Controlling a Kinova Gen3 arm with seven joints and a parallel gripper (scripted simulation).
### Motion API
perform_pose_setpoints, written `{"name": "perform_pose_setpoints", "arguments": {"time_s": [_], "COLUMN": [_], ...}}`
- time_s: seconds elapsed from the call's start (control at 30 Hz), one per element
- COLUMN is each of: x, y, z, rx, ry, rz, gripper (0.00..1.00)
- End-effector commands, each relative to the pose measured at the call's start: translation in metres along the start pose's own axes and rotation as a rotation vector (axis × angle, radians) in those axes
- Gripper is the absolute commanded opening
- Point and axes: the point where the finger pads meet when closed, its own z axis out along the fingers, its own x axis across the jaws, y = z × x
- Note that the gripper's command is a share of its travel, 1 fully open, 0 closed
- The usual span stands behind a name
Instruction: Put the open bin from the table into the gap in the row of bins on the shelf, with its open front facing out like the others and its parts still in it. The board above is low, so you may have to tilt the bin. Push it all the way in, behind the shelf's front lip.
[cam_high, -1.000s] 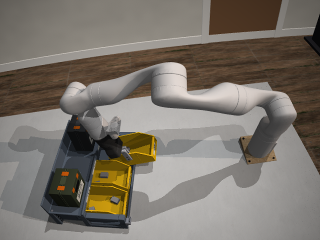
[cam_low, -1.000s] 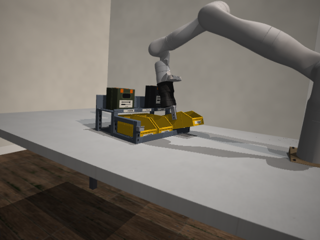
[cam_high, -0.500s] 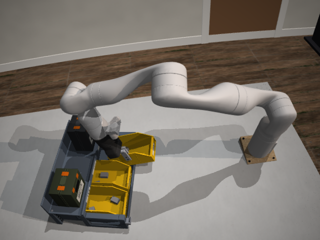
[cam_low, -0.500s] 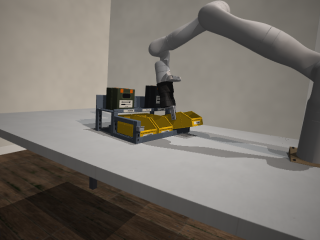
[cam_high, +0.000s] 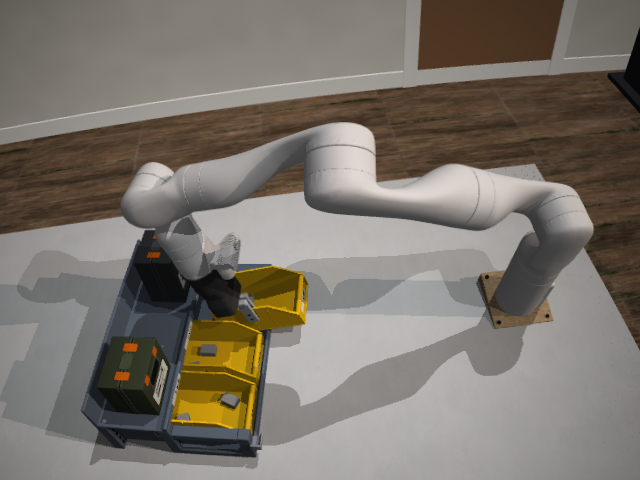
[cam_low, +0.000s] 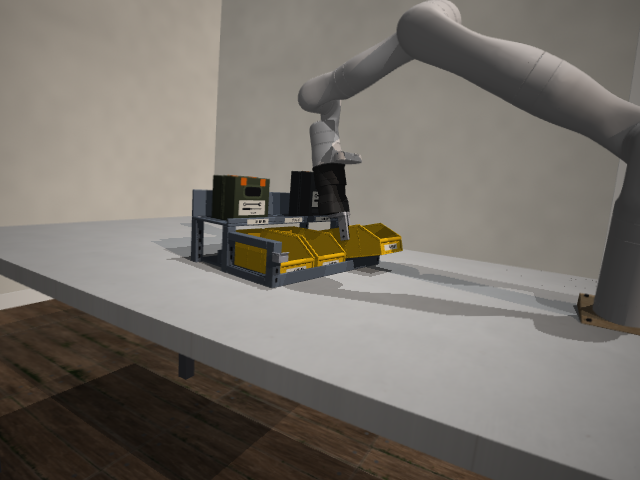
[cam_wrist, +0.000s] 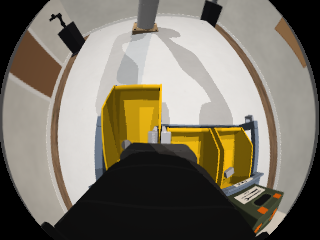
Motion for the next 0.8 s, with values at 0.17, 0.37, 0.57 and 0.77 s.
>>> {"name": "perform_pose_setpoints", "arguments": {"time_s": [0.17,0.37,0.57,0.77], "x": [0.0002,0.0002,0.0002,0.0002], "y": [0.0036,0.0049,0.0059,0.006], "z": [-0.0023,-0.0023,-0.0023,-0.0023], "rx": [-0.019,-0.024,-0.028,-0.029], "ry": [0.0,0.0,0.0,0.0], "rz": [0.0,0.0,0.0,0.0], "gripper": [0.0,0.0,0.0,0.0]}}
